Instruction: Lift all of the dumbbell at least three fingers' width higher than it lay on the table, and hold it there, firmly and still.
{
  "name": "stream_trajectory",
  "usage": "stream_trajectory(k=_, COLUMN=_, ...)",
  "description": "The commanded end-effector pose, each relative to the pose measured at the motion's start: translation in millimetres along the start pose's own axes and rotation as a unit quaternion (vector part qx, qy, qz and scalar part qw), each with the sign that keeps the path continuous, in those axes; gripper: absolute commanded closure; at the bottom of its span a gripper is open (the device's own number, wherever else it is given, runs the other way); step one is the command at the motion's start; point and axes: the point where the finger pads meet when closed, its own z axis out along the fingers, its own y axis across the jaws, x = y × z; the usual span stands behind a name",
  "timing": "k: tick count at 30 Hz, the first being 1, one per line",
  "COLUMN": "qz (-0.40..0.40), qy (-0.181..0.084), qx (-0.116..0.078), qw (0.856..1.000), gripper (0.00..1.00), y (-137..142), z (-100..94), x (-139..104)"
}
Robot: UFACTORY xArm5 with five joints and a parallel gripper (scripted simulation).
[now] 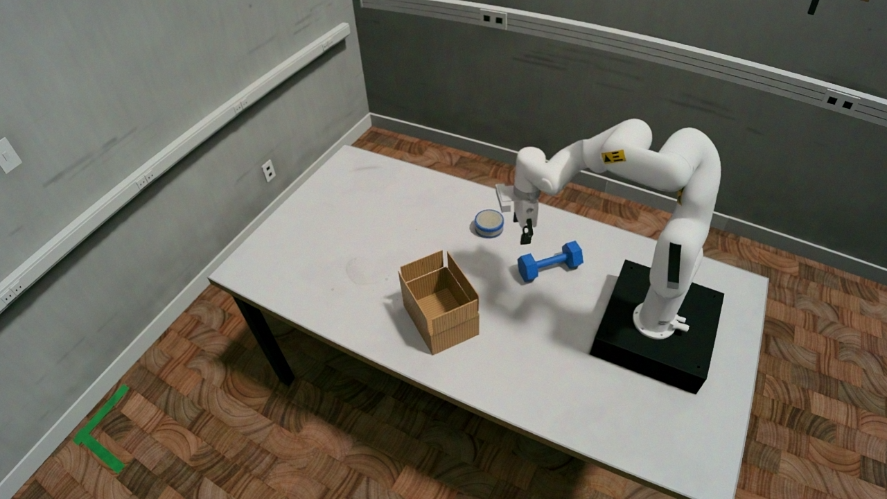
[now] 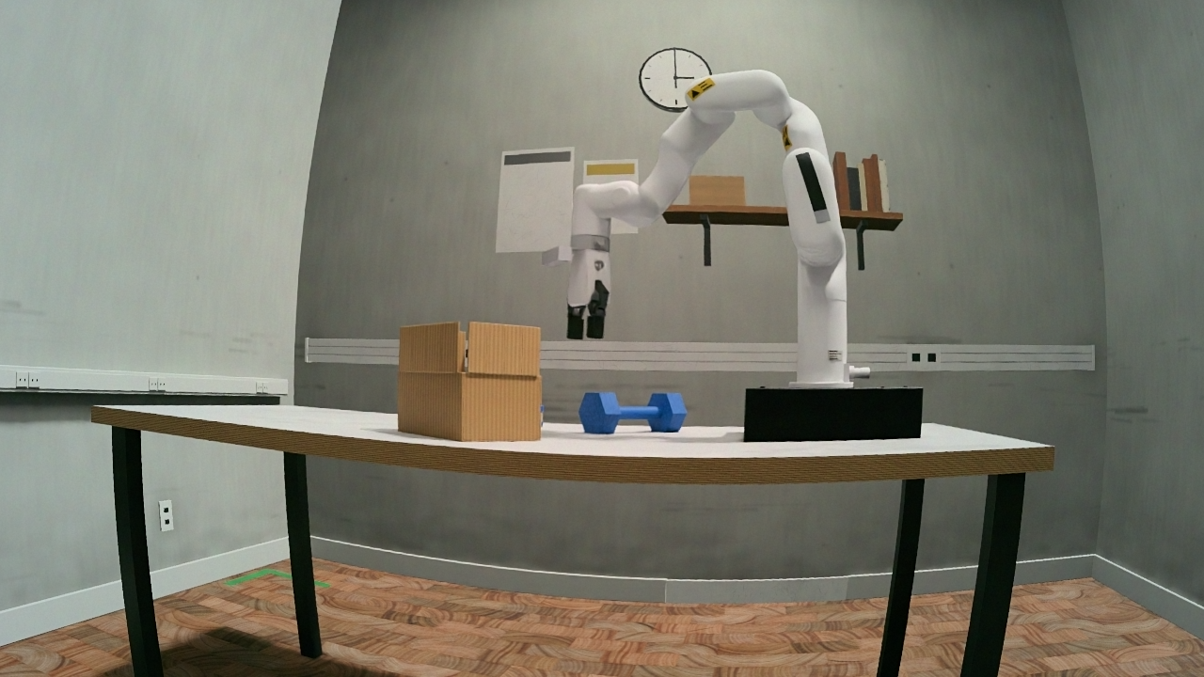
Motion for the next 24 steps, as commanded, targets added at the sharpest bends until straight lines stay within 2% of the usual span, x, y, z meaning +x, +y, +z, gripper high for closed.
stream_trajectory(k=1, qz=-0.035, qy=-0.001, qx=0.000, qw=0.999, gripper=0.00, y=2, z=15.5, x=-38)
stream_trajectory(k=11, qz=-0.086, qy=-0.010, qx=0.012, qw=0.996, gripper=0.00, y=-10, z=41.5, x=-97)
stream_trajectory(k=21, qz=-0.088, qy=-0.010, qx=0.013, qw=0.996, gripper=0.00, y=-10, z=44.3, x=-100)
stream_trajectory(k=24, qz=-0.088, qy=-0.010, qx=0.013, qw=0.996, gripper=0.00, y=-10, z=61.4, x=-100)
